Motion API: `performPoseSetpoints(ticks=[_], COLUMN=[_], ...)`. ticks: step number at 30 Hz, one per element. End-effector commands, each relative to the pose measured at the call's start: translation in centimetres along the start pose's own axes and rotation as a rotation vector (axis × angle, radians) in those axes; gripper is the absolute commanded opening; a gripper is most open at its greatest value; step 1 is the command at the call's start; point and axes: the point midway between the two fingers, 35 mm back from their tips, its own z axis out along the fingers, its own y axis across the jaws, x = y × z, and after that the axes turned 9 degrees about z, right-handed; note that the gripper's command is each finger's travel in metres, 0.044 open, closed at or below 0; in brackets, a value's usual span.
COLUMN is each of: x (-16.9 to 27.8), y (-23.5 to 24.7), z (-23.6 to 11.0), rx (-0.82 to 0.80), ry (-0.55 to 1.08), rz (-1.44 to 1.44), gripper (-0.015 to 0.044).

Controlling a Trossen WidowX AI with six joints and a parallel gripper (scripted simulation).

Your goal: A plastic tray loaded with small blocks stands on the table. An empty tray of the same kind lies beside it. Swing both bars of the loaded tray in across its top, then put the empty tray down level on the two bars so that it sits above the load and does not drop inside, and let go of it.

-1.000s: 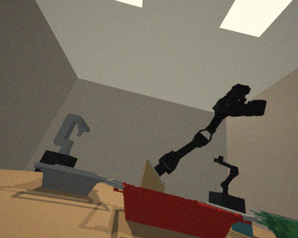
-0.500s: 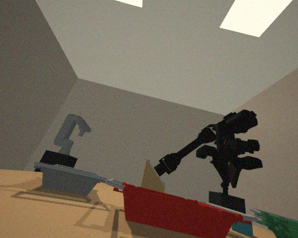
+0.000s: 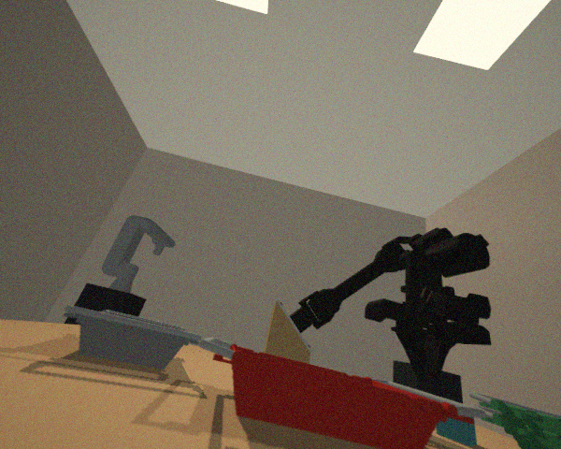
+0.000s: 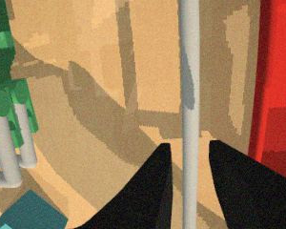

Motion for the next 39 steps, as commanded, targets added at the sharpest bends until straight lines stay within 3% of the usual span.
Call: performPoseSetpoints(ticks=[1,10,24,39], x=[0.2,0.4,0.0,-0.6], y=[-0.3,-0.3,-2.8,-7.1], z=[2.4,4.1,0.9,1.9], rx=[0.008,0.006,0.008,0.010], ry=[0.013,0.013,0.013,0.013], rz=[0.010,0.010,0.010,0.010], gripper=[0.0082,0.0082,0.0082,0.0082])
